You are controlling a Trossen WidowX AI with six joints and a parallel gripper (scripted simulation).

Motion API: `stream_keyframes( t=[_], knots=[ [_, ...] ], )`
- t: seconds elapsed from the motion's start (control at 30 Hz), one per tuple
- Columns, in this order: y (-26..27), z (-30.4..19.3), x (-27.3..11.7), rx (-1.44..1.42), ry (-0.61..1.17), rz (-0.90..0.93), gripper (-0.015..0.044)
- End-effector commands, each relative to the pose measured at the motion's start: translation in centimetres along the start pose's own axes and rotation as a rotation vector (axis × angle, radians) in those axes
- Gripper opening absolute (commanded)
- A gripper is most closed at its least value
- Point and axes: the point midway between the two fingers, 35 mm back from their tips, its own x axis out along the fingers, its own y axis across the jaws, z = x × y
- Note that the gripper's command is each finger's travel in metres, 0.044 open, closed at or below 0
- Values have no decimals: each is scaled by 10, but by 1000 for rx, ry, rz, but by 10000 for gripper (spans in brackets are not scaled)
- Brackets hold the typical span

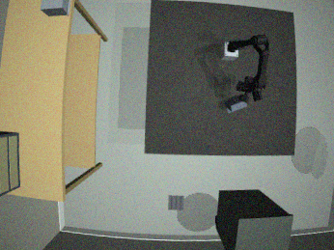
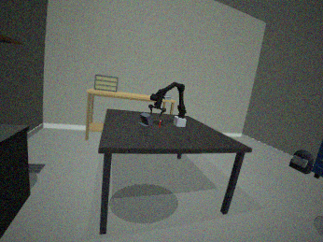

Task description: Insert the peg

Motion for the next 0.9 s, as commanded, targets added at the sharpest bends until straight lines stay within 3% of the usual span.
stream_keyframes(
  t=[0.0,0.4,0.87],
  knots=[
    [-16,-11,2,50,11,-35,440],
    [-59,-39,2,203,19,-123,440],
    [-60,-40,16,205,18,-124,440]
  ],
)
